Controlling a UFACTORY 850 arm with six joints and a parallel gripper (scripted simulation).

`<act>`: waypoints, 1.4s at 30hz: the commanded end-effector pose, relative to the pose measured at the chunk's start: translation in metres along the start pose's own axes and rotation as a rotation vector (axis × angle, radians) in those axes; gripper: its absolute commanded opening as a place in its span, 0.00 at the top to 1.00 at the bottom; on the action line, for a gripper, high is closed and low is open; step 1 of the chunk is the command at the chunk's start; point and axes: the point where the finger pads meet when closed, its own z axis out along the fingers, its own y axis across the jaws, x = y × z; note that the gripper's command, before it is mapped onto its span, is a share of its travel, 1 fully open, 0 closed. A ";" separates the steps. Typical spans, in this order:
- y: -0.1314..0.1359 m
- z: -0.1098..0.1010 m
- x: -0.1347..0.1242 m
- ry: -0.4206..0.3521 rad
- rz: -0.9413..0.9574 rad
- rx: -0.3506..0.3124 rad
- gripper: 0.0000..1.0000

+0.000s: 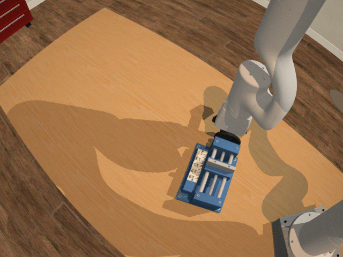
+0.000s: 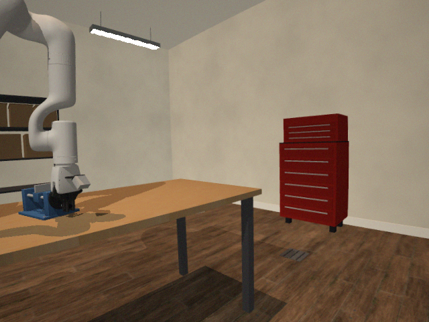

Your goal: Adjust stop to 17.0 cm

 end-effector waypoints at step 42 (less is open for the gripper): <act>0.038 -0.028 0.000 0.008 0.001 0.011 0.94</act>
